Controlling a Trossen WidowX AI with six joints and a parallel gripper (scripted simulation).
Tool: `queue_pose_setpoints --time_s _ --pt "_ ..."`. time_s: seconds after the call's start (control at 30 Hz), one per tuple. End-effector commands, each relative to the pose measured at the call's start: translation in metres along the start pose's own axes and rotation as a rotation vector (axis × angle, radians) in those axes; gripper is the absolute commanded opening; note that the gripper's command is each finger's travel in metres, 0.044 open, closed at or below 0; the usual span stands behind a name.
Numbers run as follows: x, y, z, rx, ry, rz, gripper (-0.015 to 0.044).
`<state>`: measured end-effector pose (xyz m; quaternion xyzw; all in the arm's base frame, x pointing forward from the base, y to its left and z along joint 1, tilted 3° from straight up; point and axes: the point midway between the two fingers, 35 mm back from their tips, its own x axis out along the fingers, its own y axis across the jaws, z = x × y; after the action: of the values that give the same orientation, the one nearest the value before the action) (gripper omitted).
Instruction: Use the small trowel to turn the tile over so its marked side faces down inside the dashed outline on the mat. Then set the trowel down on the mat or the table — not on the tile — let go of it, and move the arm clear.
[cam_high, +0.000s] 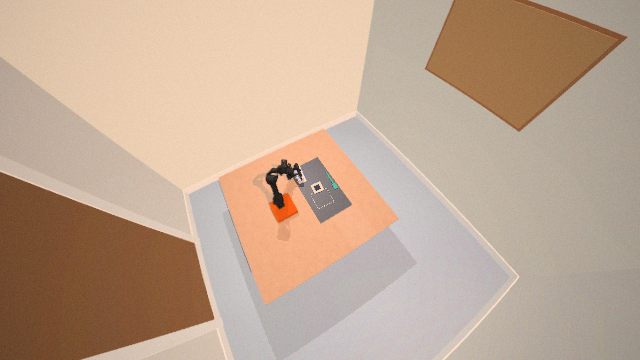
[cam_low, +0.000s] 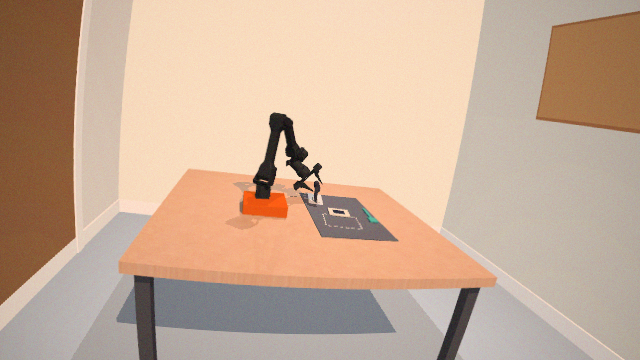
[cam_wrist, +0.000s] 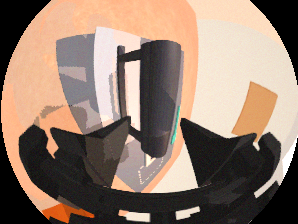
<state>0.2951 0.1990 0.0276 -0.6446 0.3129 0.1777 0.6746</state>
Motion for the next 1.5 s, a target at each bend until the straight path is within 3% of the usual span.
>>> queue_pose_setpoints --time_s 0.0,0.5,0.7,1.47 --pt "0.006 0.001 0.000 -0.003 -0.002 0.004 0.0300" --pt "0.028 0.000 -0.001 -0.003 -0.001 0.004 0.0300" --pt "0.028 0.000 -0.001 -0.003 -0.001 0.004 0.0142" --pt "0.027 -0.002 -0.001 -0.003 -0.001 0.004 0.0000"
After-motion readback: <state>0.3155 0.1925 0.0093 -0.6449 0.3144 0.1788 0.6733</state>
